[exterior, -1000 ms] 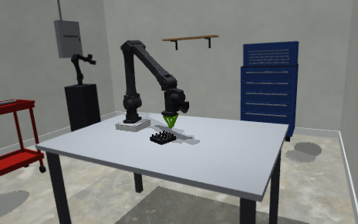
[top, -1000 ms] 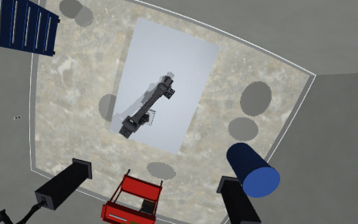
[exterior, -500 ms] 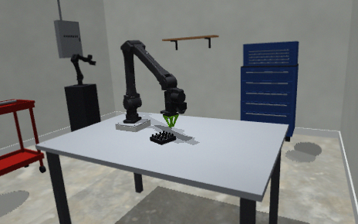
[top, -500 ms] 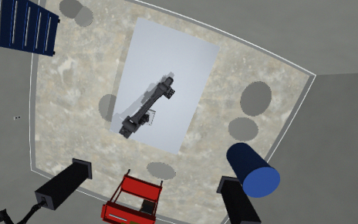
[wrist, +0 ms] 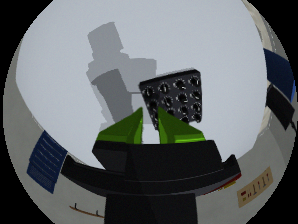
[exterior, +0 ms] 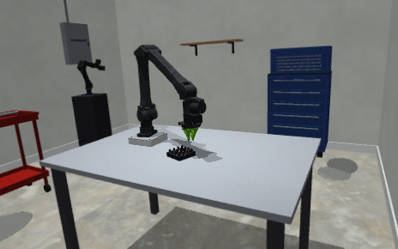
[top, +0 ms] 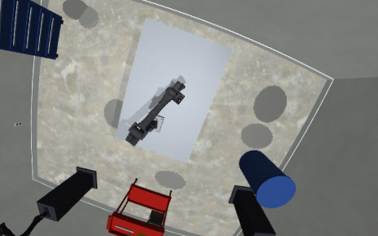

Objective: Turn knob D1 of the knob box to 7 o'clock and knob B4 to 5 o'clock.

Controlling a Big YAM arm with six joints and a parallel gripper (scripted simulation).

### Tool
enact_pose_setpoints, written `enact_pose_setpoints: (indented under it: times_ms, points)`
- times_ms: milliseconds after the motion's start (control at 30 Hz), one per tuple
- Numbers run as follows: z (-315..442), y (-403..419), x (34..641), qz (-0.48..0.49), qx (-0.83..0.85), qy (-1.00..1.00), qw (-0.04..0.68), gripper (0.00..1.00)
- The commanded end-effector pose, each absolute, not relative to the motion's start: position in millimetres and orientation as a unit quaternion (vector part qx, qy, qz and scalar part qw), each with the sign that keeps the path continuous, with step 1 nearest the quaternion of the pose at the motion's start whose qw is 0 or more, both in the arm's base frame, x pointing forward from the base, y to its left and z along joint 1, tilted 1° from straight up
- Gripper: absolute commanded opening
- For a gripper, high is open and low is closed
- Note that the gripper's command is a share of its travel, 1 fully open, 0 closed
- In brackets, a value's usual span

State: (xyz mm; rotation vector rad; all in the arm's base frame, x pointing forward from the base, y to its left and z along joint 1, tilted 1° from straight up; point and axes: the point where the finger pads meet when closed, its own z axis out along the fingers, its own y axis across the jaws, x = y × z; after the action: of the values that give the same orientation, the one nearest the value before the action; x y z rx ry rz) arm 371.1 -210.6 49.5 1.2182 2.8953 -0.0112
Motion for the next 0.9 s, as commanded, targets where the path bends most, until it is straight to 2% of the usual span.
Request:
enact_pose_setpoints:
  times_ms: [0, 867]
  points:
    - [79.3, -217.2, 392.8, -0.008, 0.452, 0.891, 0.037, 0.20]
    - [86.7, -217.9, 395.3, 0.004, 0.701, 0.712, 0.041, 0.20]
